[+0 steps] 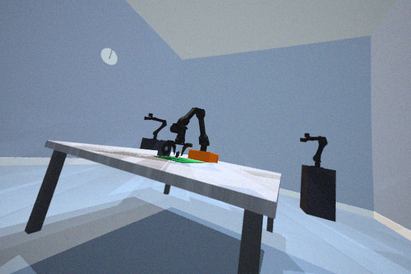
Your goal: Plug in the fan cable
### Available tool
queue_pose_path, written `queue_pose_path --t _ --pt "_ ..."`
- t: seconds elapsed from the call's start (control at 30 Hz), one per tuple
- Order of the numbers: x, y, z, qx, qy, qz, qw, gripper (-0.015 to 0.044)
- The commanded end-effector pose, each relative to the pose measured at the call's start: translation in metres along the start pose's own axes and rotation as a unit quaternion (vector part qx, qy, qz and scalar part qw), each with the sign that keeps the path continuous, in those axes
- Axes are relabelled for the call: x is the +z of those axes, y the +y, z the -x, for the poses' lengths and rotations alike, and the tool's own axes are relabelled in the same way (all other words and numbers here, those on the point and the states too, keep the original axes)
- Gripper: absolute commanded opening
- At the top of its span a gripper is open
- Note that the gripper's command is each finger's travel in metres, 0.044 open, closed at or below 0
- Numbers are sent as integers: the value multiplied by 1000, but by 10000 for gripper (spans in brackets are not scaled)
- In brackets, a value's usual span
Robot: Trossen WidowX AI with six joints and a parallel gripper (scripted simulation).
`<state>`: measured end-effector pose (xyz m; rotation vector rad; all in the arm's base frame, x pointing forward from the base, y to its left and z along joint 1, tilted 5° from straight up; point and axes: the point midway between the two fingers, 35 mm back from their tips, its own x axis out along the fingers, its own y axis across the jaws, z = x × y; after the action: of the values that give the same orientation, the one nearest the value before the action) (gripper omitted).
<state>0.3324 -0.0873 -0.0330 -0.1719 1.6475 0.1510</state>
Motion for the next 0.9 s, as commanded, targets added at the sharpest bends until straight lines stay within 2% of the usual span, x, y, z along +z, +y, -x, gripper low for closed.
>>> queue_pose_path --t 0.0,0.23,0.67,0.87 --pt "3 -1 45 -7 -12 0 1000 260" --pt "5 -1 48 -7 -12 0 1000 260" --pt "112 1 55 -7 -17 0 1000 260" --pt "123 4 54 -7 -17 0 1000 260"
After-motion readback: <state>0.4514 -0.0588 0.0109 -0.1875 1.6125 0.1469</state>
